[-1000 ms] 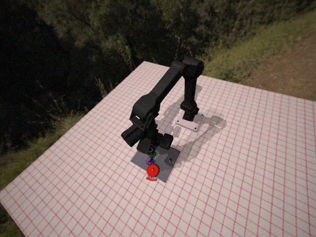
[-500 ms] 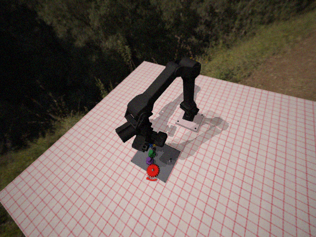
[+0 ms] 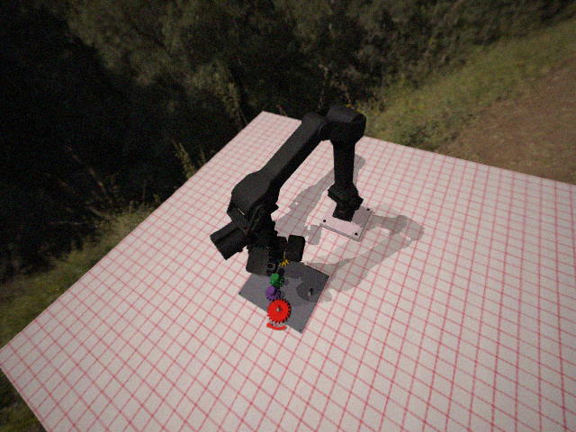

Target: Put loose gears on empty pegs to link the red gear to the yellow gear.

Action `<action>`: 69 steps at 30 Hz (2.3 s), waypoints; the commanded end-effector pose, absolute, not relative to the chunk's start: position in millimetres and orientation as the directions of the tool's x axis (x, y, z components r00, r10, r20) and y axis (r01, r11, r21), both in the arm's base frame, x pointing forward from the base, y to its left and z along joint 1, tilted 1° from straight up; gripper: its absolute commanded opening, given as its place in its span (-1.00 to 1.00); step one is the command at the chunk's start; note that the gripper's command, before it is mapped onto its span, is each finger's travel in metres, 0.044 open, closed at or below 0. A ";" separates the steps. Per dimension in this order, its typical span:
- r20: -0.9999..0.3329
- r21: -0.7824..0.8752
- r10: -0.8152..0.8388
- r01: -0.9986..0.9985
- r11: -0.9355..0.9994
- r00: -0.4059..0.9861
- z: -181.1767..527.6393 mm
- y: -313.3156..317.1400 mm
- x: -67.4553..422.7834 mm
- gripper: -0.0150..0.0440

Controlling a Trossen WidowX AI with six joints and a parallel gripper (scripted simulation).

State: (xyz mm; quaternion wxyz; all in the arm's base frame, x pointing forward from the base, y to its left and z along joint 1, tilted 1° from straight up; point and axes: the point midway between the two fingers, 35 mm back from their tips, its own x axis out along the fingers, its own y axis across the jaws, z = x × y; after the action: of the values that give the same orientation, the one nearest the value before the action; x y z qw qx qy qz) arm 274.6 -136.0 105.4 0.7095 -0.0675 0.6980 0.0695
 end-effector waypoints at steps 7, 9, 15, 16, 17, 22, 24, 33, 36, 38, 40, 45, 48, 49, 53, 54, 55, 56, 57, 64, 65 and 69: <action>-1.000 -0.007 0.000 -0.423 0.906 0.016 106.9 -137.1 274.9 -0.49; -1.000 -0.008 0.000 -0.466 0.885 0.016 107.0 -137.1 274.9 -0.49; -1.000 -0.008 0.000 -0.481 0.877 0.016 107.0 -137.1 274.9 -0.49; -1.000 -0.008 0.000 -0.481 0.877 0.016 107.0 -137.1 274.9 -0.49; -1.000 -0.008 0.000 -0.481 0.877 0.016 107.0 -137.1 274.9 -0.49; -1.000 -0.008 0.000 -0.481 0.877 0.016 107.0 -137.1 274.9 -0.49; -1.000 -0.008 0.000 -0.483 0.875 0.016 106.8 -137.1 275.0 -0.49; -1.000 -0.010 0.000 -0.613 0.790 0.016 98.4 -136.8 275.1 -0.49; -1.000 -0.011 0.000 -0.658 0.753 0.016 93.9 -137.0 274.9 -0.49; -1.000 -0.011 0.000 -0.675 0.738 0.016 90.9 -137.2 274.9 -0.49; -1.000 -0.011 0.000 -0.682 0.731 0.016 87.8 -137.4 274.9 -0.49; -1.000 -0.011 0.000 -0.662 0.750 0.016 81.6 -137.7 275.4 -0.49; -1.000 -0.010 0.000 -0.629 0.778 0.016 78.1 -137.6 275.7 -0.49; -1.000 -0.010 0.000 -0.612 0.791 0.016 76.7 -137.5 275.7 -0.49; -1.000 -0.009 0.000 -0.526 0.851 0.016 70.4 -137.0 275.8 -0.49; -1.000 -0.008 0.000 -0.502 0.865 0.016 68.9 -136.9 275.8 -0.49; -1.000 -0.008 0.000 -0.478 0.878 0.016 67.3 -136.8 275.7 -0.49; -1.000 -0.007 0.000 -0.454 0.891 0.016 65.7 -136.8 275.6 -0.49; -1.000 -0.007 0.000 -0.431 0.902 0.016 64.2 -136.8 275.6 -0.49; -1.000 -0.005 0.000 -0.286 0.958 0.016 62.4 -137.5 275.2 -0.49; -1.000 -0.005 0.000 -0.287 0.958 0.016 62.2 -137.6 275.4 -0.49; -1.000 -0.005 0.000 -0.318 0.948 0.016 61.5 -137.5 275.8 -0.49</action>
State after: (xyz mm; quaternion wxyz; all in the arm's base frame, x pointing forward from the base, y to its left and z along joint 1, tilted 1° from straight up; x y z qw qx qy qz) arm 275.7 -136.8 62.5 0.7050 -0.1093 0.6921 0.1097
